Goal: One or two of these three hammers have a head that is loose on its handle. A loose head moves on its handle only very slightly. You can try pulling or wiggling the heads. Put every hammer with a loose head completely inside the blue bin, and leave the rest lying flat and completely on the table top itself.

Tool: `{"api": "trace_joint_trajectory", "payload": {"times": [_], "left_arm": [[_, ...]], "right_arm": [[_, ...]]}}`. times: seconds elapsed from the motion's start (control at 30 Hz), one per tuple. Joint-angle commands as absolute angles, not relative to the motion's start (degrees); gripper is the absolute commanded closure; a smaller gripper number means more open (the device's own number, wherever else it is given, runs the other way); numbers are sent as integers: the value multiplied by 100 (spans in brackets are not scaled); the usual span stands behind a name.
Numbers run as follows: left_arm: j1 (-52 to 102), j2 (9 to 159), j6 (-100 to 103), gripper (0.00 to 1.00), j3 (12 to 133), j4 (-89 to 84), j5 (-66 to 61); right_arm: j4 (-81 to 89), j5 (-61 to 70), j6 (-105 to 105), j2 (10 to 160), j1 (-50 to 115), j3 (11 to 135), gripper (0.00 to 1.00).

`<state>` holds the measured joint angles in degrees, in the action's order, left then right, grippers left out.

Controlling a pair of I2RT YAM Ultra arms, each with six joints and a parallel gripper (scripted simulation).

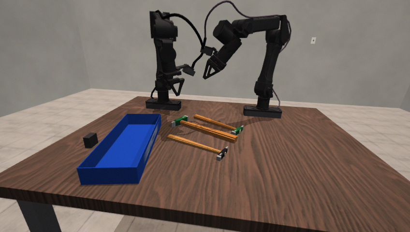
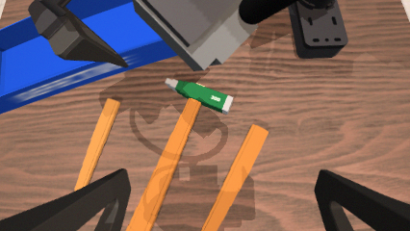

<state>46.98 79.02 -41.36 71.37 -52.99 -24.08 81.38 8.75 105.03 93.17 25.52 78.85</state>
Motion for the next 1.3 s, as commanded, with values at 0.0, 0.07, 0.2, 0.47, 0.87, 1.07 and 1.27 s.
{"api": "trace_joint_trajectory", "payload": {"times": [0.0,0.07,0.2,0.47,0.87,1.07,1.27], "left_arm": [[4697,7861,-4136,0,7184,-5332,-2448],[4697,7861,-4136,0,7184,-5332,-2448],[4697,7861,-4136,0,7184,-5332,-2448],[4697,7861,-4136,0,7184,-5332,-2448],[4450,8242,-2410,43,7260,-5354,-2083],[4281,8536,-1335,43,7333,-5358,-1904],[4092,8864,-97,43,7404,-5360,-1681]], "right_arm": [[8176,923,10506,9280,2553,7920,0],[8176,923,10506,9280,2553,7920,0],[8176,923,10506,9280,2553,7920,0],[8176,923,10506,9280,2553,7920,0],[8139,877,10504,9294,2553,7904,0],[8037,870,10522,9288,2560,7901,23],[7860,783,10585,9206,2655,7713,53]]}}
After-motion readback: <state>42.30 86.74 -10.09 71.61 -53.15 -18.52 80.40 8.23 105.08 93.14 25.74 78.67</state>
